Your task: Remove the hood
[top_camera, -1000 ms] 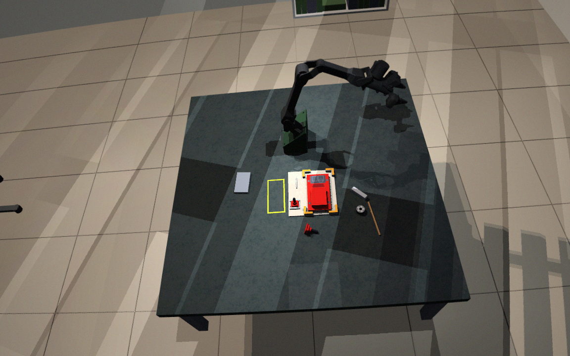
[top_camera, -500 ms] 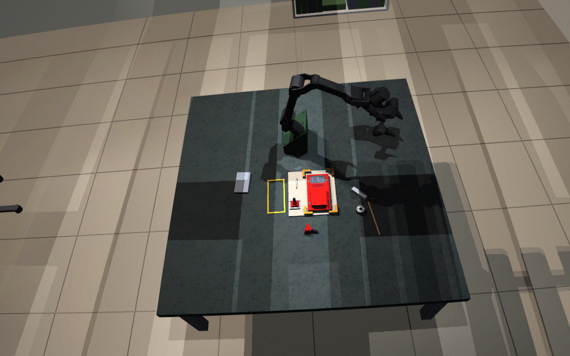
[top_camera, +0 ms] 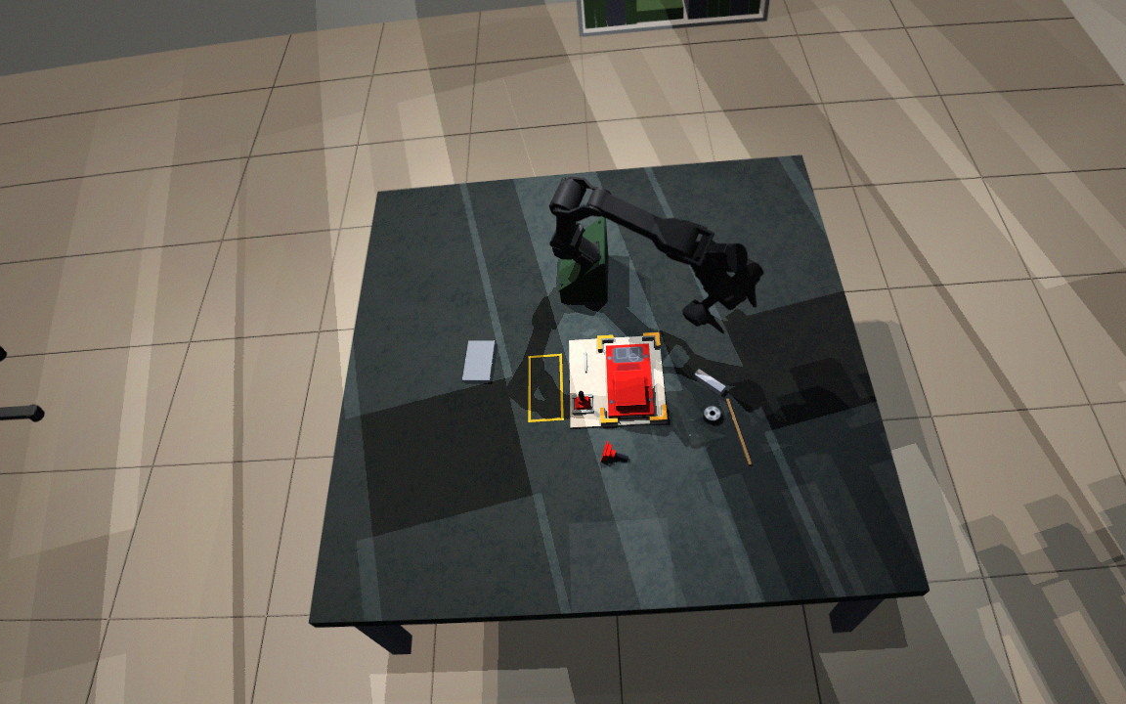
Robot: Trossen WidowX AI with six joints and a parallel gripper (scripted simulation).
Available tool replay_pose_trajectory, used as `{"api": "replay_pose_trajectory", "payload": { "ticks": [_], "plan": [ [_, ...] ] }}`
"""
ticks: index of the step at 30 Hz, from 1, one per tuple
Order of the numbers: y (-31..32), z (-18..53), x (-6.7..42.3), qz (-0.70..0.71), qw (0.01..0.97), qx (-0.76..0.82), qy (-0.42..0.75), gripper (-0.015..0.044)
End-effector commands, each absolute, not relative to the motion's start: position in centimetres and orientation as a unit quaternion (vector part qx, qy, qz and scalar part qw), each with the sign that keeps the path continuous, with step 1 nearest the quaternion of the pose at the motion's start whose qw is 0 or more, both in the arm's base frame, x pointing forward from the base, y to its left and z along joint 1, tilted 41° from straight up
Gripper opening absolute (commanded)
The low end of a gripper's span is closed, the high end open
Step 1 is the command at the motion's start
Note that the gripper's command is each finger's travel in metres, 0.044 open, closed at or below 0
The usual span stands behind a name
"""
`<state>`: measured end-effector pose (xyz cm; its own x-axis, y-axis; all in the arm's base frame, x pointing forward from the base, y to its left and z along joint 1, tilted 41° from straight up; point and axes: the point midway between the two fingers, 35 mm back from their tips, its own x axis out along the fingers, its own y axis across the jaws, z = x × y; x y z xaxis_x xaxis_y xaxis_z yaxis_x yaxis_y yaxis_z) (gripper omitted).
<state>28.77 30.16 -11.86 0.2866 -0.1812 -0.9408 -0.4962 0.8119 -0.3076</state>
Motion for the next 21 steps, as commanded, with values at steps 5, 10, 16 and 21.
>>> {"api": "replay_pose_trajectory", "payload": {
  "ticks": [5, 10, 16, 21],
  "plan": [
    [21.5, -9.6, 33.1, -0.031, 0.735, -0.267, 0.623, 0.044],
    [15.6, -7.9, 34.8, -0.114, 0.714, -0.254, 0.642, 0.044],
    [8.7, -5.6, 35.5, -0.208, 0.68, -0.238, 0.662, 0.044],
    [5.1, -4.4, 35.4, -0.259, 0.656, -0.229, 0.672, 0.044]
  ]
}}
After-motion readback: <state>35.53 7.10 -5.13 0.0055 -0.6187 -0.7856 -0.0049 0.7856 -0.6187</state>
